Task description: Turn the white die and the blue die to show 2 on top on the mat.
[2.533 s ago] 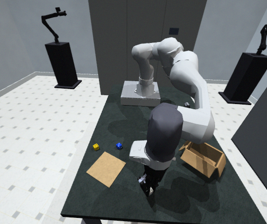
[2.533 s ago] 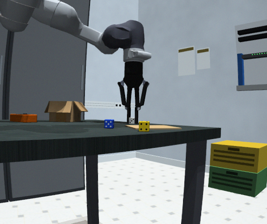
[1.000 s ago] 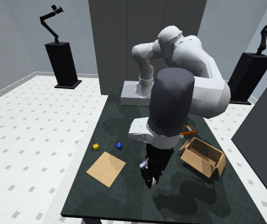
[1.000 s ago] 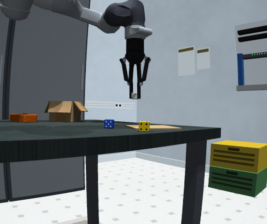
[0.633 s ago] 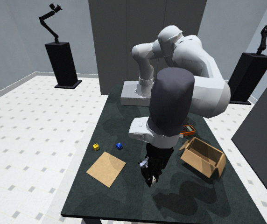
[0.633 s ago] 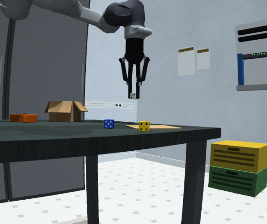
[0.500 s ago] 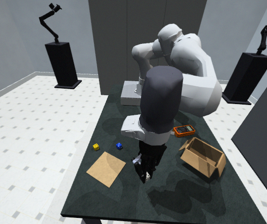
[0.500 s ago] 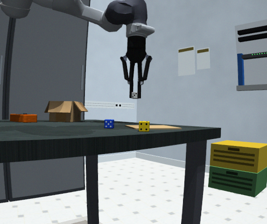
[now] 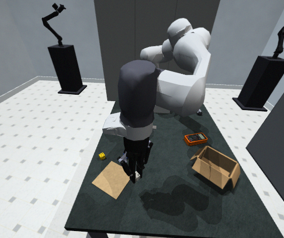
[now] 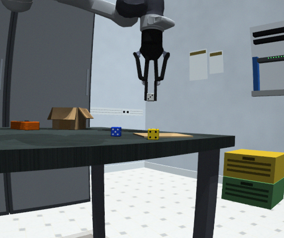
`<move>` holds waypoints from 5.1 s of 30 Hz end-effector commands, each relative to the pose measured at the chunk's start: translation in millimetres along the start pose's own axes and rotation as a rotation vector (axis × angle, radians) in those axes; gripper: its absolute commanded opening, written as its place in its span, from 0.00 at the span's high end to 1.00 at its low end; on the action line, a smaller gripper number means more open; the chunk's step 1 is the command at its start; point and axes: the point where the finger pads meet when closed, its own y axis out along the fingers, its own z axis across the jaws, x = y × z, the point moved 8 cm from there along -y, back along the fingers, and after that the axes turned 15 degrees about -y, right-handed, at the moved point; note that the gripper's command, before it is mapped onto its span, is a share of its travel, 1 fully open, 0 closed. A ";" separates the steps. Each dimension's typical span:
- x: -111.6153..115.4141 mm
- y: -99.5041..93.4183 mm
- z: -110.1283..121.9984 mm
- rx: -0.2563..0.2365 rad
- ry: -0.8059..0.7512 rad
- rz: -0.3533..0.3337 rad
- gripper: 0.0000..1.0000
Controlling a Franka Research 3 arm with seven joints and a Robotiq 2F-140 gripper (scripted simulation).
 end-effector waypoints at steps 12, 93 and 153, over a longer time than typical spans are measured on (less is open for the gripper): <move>-56.5 -1.1 2.5 -0.028 -0.289 -0.006 0.79; -133.0 103.6 26.0 -0.014 -0.536 -0.010 0.79; -133.8 103.5 23.0 -0.014 -0.541 -0.009 0.79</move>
